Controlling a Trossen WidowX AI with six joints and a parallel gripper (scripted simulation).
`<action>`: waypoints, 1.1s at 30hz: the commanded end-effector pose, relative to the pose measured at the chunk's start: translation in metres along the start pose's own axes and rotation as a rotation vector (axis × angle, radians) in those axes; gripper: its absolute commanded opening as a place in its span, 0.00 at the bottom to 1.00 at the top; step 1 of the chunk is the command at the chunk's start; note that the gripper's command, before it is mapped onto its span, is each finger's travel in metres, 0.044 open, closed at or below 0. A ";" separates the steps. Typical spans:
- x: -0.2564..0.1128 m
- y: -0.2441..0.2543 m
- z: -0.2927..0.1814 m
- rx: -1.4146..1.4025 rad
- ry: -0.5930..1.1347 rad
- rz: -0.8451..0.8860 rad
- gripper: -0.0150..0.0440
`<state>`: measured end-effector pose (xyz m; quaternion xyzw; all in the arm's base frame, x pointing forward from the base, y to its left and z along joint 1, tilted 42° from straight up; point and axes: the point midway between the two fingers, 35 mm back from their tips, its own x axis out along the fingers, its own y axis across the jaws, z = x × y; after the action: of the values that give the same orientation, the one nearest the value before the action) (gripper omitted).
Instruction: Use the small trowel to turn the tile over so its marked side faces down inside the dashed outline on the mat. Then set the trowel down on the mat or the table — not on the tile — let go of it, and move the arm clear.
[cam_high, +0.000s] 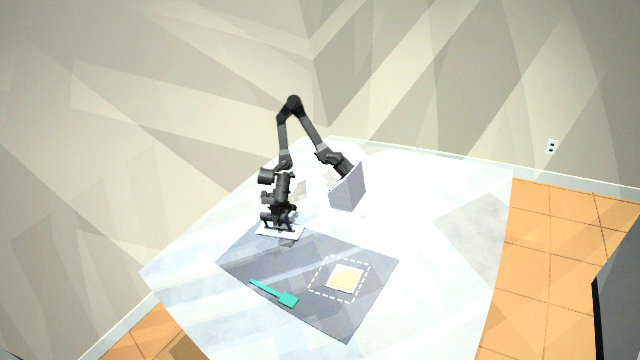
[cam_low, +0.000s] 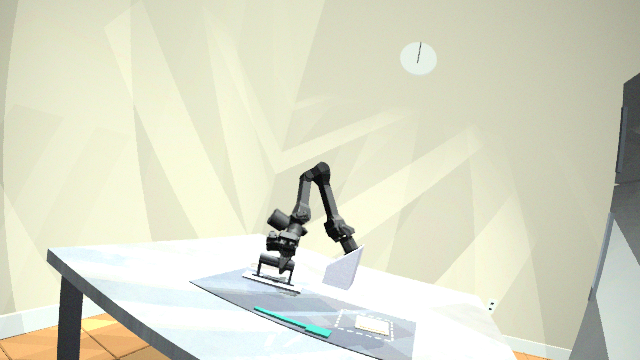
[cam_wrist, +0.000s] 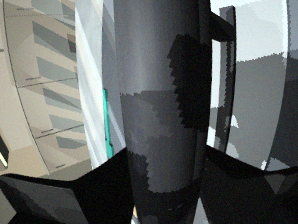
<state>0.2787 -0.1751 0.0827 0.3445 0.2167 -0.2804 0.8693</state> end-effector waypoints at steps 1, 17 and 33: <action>0.004 -0.002 0.000 -0.010 0.002 0.015 0.25; 0.005 -0.002 -0.001 -0.010 0.002 0.015 0.76; -0.024 -0.003 0.003 -0.008 0.002 0.012 0.76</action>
<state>0.2669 -0.1736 0.0907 0.3438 0.2165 -0.2761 0.8710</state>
